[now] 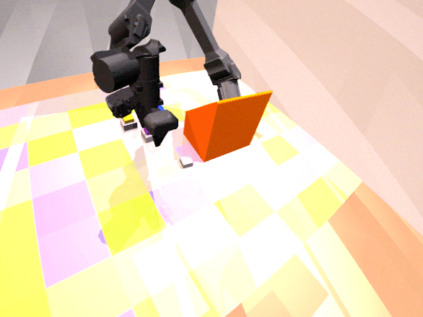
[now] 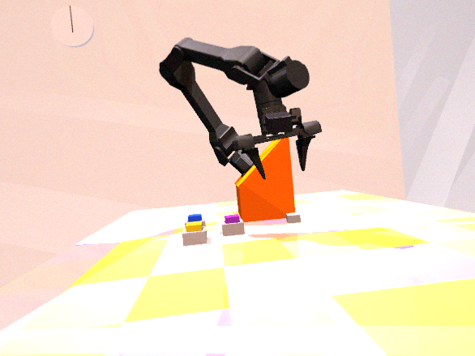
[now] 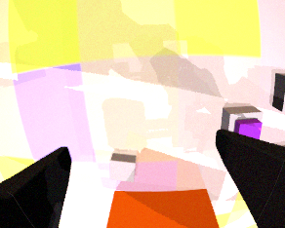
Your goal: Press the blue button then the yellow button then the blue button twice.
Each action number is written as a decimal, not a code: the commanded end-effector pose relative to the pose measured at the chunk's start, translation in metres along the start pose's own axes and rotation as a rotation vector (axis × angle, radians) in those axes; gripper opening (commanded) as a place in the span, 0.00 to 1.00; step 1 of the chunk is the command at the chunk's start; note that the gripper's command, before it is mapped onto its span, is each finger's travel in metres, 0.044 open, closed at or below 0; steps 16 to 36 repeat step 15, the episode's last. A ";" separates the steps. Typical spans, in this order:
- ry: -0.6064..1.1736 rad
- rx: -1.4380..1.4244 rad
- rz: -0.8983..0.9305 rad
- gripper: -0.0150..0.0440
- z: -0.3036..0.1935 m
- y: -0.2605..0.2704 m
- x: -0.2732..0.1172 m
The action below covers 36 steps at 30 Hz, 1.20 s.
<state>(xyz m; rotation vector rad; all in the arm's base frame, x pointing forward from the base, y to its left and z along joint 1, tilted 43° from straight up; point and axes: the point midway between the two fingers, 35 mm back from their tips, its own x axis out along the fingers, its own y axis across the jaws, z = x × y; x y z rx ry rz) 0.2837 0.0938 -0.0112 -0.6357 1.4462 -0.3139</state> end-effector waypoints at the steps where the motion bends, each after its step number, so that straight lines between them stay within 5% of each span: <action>1: 0.022 -0.004 -0.021 0.93 -0.009 0.069 0.000; 9: 0.019 0.016 -0.103 0.93 -0.050 0.169 0.011; 36: 0.019 0.016 -0.104 0.93 -0.050 0.169 0.011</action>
